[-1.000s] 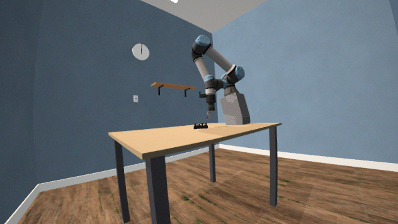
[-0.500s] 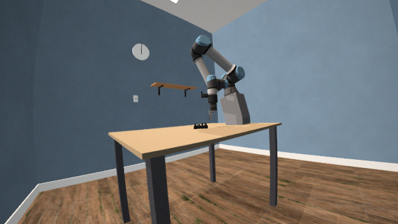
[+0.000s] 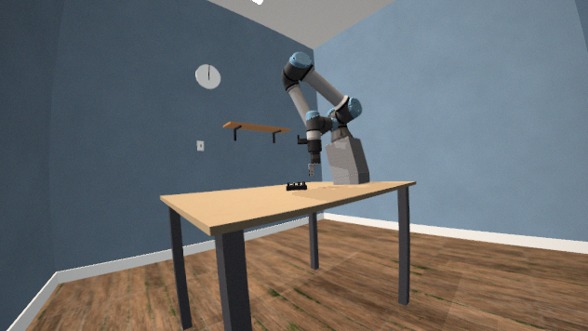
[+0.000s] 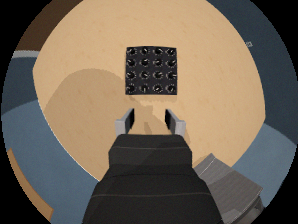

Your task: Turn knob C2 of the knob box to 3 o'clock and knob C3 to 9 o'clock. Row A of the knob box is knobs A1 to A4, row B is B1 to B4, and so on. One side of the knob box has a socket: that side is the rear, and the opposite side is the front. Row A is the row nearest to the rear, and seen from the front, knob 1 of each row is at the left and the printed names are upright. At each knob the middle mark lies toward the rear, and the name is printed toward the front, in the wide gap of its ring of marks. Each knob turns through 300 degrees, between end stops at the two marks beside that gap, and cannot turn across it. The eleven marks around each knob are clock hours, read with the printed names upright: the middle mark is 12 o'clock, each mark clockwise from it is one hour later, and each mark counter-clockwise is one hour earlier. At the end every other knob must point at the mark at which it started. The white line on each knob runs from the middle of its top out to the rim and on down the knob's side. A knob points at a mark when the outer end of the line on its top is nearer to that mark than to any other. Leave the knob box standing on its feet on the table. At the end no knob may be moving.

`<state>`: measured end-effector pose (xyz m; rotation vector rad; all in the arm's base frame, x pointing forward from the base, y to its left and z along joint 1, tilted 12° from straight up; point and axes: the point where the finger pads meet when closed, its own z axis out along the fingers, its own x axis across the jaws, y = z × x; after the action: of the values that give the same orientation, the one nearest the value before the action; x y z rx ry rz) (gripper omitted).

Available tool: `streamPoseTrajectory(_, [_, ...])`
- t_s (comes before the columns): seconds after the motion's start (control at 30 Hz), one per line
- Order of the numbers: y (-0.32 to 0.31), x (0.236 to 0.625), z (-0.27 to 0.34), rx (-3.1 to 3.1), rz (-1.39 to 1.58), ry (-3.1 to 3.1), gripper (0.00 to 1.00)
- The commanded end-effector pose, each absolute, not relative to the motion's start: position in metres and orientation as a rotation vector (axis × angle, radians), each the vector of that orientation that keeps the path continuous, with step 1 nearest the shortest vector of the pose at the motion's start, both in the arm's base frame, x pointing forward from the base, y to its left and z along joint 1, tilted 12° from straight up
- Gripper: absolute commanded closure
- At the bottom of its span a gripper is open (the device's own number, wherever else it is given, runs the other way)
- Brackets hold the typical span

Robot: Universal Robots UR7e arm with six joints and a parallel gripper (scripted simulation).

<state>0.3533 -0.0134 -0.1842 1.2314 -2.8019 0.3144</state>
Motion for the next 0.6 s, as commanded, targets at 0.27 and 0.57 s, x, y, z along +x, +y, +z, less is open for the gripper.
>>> streamPoseTrajectory(0.27, [-0.0134,0.3536,-0.1839,1.232,0.315,-2.803,0.00])
streamPoseTrajectory(0.57, [-0.0134,0.3536,-0.1839,1.232,0.315,-2.803,0.00])
